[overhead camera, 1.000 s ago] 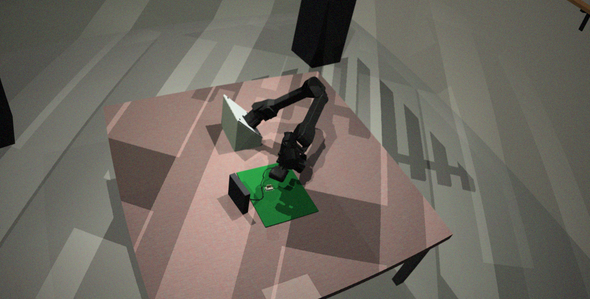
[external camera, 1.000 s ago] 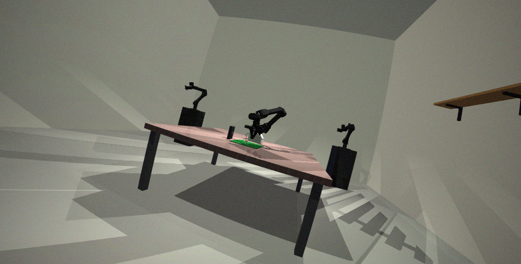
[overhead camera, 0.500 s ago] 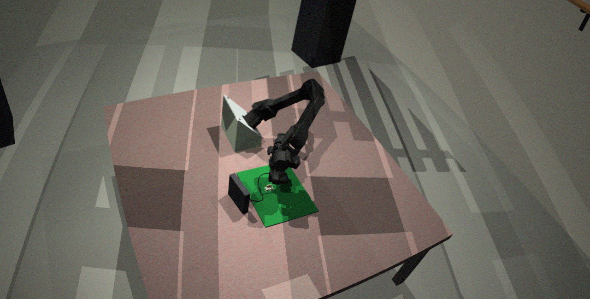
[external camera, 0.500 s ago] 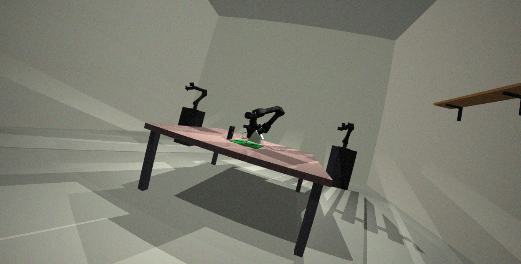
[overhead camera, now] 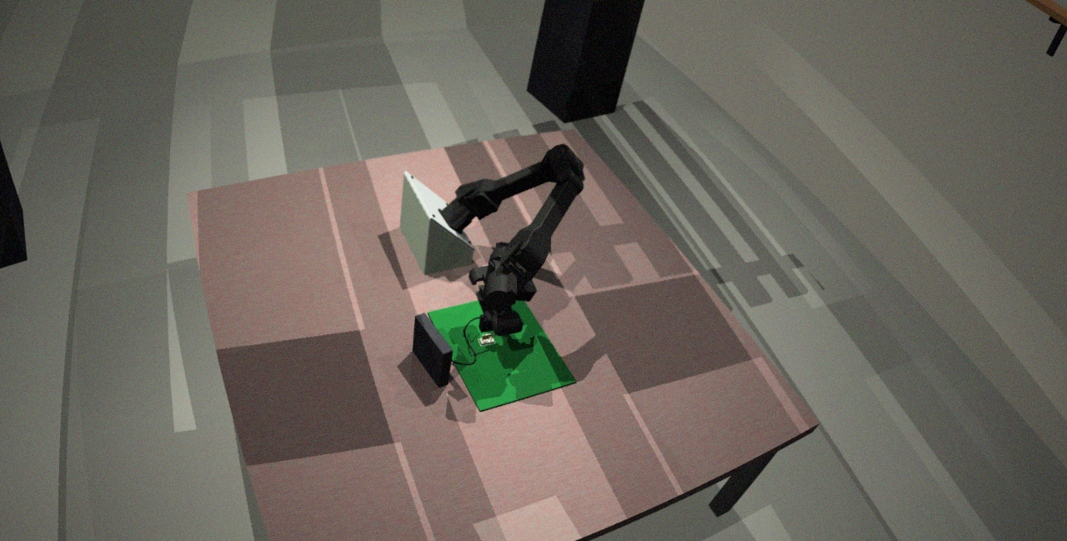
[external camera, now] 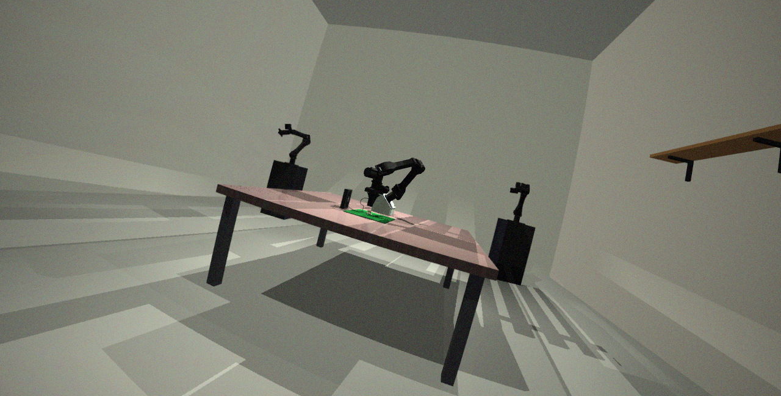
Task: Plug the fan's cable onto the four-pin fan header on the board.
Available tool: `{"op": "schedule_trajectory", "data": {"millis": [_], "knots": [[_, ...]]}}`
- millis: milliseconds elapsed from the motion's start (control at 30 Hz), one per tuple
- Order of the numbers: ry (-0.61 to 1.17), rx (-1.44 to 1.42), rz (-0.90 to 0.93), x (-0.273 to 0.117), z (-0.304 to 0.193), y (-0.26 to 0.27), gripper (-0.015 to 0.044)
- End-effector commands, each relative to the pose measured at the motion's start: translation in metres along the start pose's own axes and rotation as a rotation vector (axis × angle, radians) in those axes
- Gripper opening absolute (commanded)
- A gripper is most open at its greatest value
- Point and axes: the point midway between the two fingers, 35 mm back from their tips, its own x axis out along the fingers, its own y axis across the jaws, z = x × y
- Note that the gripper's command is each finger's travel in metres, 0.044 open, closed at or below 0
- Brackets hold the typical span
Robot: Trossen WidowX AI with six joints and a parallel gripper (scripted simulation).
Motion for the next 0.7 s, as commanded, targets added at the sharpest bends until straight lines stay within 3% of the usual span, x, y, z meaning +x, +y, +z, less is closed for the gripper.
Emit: {"op": "schedule_trajectory", "data": {"millis": [0, 667], "knots": [[0.004, -0.015, -0.004, -0.003, 0.0031, -0.0024, 0.0], [0.004, -0.006, -0.004, -0.0029, 0.0071, -0.0014, 0.0]]}}
